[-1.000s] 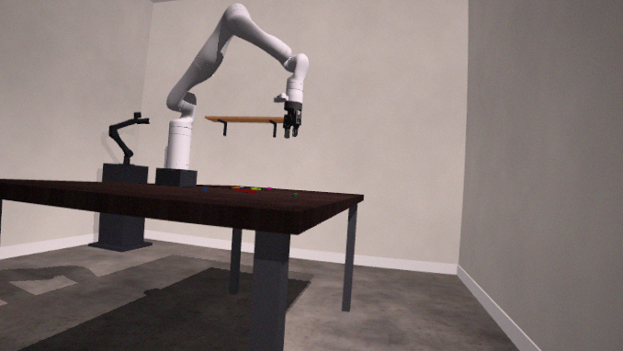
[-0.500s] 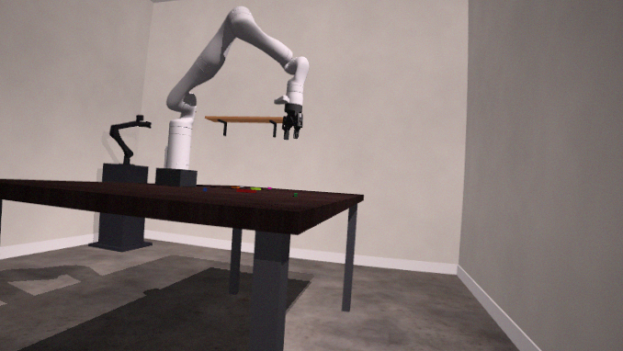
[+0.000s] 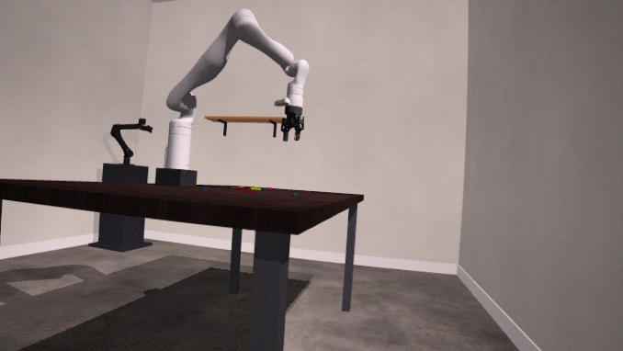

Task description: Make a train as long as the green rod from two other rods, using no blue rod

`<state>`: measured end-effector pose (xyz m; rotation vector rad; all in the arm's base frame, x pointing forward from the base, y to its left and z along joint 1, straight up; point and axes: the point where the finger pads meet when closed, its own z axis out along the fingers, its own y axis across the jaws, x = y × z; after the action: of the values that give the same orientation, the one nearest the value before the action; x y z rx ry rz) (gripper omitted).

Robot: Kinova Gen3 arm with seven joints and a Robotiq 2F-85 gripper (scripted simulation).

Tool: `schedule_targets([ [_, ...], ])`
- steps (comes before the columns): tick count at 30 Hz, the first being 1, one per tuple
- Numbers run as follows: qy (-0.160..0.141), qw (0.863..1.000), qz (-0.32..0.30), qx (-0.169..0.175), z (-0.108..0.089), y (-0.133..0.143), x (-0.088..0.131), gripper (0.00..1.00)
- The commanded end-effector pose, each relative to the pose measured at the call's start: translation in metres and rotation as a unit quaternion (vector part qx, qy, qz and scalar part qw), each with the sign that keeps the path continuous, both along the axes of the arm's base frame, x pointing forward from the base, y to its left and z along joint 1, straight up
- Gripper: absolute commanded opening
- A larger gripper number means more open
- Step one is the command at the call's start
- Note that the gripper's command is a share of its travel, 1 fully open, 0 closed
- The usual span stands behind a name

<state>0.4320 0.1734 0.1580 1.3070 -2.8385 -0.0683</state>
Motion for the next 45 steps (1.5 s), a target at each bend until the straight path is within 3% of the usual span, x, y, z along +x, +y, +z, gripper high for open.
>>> schedule_targets([
  [1,0.0,1.0,0.003,0.0,0.0,0.003,-0.001,1.0],
  [12,0.001,1.0,0.029,0.002,-0.003,0.013,-0.004,1.0],
  [13,0.001,0.999,0.054,0.003,-0.005,0.023,-0.008,1.0],
  [20,0.001,0.999,0.054,0.003,-0.005,0.023,-0.008,1.0],
  [21,0.001,0.997,0.08,0.004,-0.008,0.033,-0.011,1.0],
  [37,0.001,0.994,0.105,0.005,-0.01,0.043,-0.015,1.0],
  [38,0.001,0.992,0.13,0.006,-0.013,0.052,-0.019,1.0],
  [45,0.001,0.992,0.13,0.006,-0.013,0.052,-0.019,1.0],
])
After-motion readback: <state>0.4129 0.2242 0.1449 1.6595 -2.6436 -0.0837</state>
